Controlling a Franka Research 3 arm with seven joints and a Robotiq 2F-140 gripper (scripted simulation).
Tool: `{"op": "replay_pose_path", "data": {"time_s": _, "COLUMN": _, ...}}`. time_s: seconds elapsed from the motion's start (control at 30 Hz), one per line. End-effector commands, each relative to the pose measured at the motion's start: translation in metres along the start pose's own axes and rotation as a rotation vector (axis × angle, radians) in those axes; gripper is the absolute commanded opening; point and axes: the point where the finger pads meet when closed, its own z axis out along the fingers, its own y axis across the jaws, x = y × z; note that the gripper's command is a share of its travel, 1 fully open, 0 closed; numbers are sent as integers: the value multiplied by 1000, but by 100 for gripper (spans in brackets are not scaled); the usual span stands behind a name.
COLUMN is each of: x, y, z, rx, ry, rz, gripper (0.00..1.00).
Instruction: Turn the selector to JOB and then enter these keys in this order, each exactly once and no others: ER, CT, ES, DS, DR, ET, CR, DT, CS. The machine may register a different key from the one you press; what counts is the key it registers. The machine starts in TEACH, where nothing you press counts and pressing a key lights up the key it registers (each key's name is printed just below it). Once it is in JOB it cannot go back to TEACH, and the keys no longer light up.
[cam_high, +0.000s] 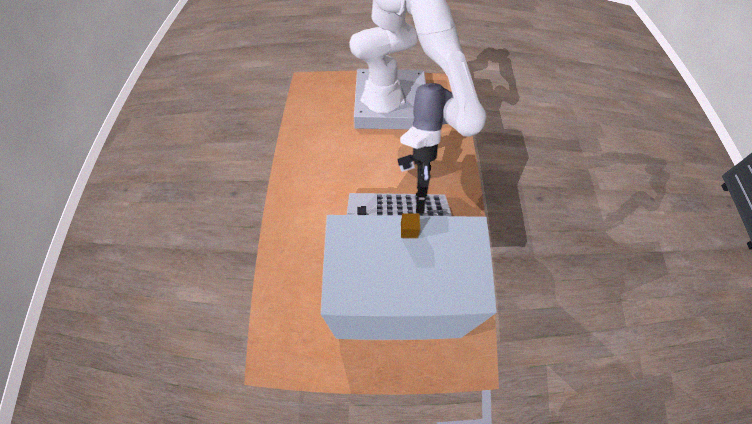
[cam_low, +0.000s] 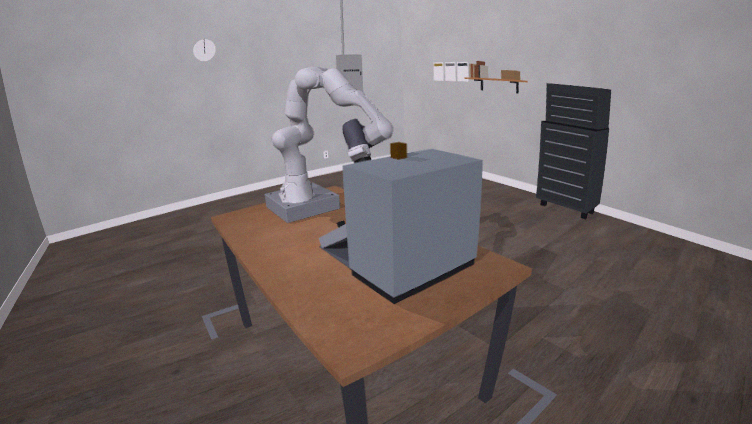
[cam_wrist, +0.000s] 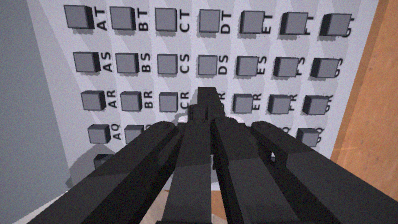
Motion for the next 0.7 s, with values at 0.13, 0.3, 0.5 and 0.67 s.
{"op": "replay_pose_path", "data": {"time_s": 0.13, "x": -2, "y": 0, "z": 1, "rx": 6, "ry": -7, "rz": 16, "gripper": 10}}
{"op": "replay_pose_path", "data": {"time_s": 0.3, "x": -2, "y": 0, "z": 1, "rx": 6, "ry": -7, "rz": 16, "gripper": 10}}
{"op": "replay_pose_path", "data": {"time_s": 0.5, "x": -2, "y": 0, "z": -2, "rx": 6, "ry": -7, "rz": 16, "gripper": 10}}
{"op": "replay_pose_path", "data": {"time_s": 0.67, "x": -2, "y": 0, "z": -8, "rx": 6, "ry": -7, "rz": 16, "gripper": 10}}
